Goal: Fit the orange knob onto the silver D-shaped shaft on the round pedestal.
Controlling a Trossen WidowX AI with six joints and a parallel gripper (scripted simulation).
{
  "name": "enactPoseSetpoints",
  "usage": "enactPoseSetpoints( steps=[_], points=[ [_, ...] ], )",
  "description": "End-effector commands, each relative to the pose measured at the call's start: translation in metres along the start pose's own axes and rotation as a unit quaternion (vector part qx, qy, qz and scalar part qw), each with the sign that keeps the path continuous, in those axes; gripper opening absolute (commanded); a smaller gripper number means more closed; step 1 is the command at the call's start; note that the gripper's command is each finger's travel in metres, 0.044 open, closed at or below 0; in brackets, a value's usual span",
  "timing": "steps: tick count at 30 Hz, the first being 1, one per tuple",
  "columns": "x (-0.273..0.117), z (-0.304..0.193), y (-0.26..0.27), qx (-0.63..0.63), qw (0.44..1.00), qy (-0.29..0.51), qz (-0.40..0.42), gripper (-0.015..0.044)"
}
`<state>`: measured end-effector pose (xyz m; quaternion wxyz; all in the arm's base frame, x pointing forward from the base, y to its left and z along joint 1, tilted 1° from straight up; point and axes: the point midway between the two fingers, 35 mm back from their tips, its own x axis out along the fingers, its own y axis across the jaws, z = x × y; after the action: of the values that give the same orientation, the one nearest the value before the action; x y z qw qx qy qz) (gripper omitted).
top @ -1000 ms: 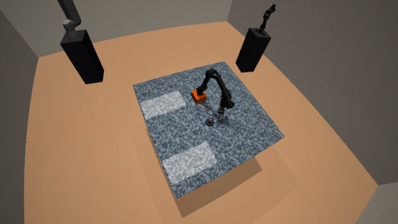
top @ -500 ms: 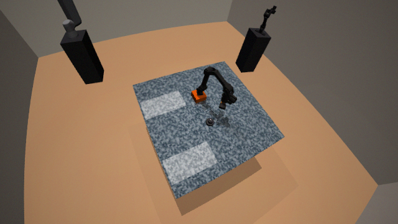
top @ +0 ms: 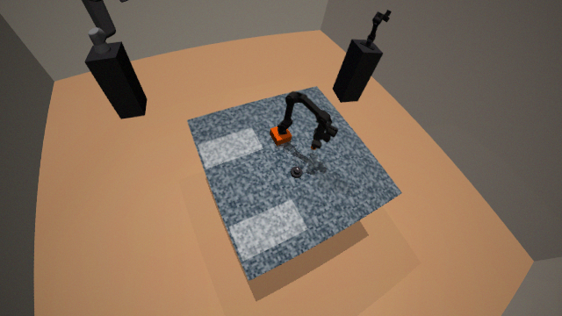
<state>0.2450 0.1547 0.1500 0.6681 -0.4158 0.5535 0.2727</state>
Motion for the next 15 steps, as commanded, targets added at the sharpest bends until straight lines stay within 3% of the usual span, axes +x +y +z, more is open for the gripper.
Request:
enactPoseSetpoints(
  steps=[1, 15],
  points=[
    [-0.008, -0.001, 0.002, 0.002, 0.999, 0.000, -0.040, 0.0000],
    [-0.039, -0.002, 0.008, 0.002, 0.982, 0.000, -0.188, 0.0000]
  ],
)
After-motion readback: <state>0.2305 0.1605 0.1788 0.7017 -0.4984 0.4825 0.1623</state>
